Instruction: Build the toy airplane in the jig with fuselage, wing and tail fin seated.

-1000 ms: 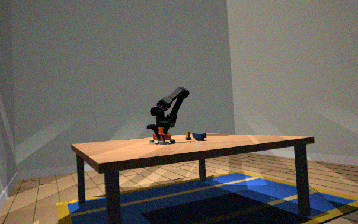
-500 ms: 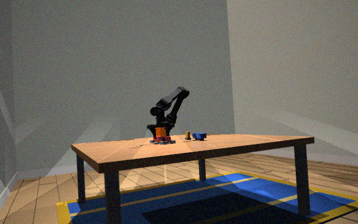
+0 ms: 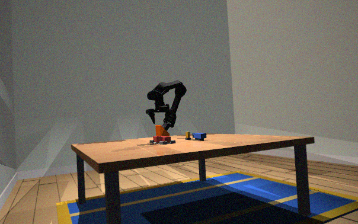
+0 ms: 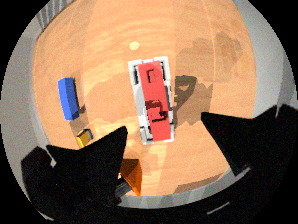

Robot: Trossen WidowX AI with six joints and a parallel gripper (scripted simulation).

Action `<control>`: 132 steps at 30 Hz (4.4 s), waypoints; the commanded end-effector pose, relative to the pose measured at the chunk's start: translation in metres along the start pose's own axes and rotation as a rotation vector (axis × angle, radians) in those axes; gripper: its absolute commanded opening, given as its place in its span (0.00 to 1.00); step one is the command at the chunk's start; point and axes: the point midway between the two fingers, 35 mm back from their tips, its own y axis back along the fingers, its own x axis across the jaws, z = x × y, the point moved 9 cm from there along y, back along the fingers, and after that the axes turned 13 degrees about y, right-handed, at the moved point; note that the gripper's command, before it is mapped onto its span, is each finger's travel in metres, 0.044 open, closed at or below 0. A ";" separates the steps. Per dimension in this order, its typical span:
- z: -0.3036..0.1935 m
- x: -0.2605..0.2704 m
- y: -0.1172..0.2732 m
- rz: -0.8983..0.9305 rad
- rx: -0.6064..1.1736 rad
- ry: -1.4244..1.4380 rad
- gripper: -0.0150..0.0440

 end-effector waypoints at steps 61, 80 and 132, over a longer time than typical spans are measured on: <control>0.130 0.246 -0.082 0.021 0.005 -0.120 1.00; 0.129 0.247 -0.107 0.023 0.004 -0.120 0.91; 0.133 0.242 -0.002 0.014 0.010 -0.121 0.25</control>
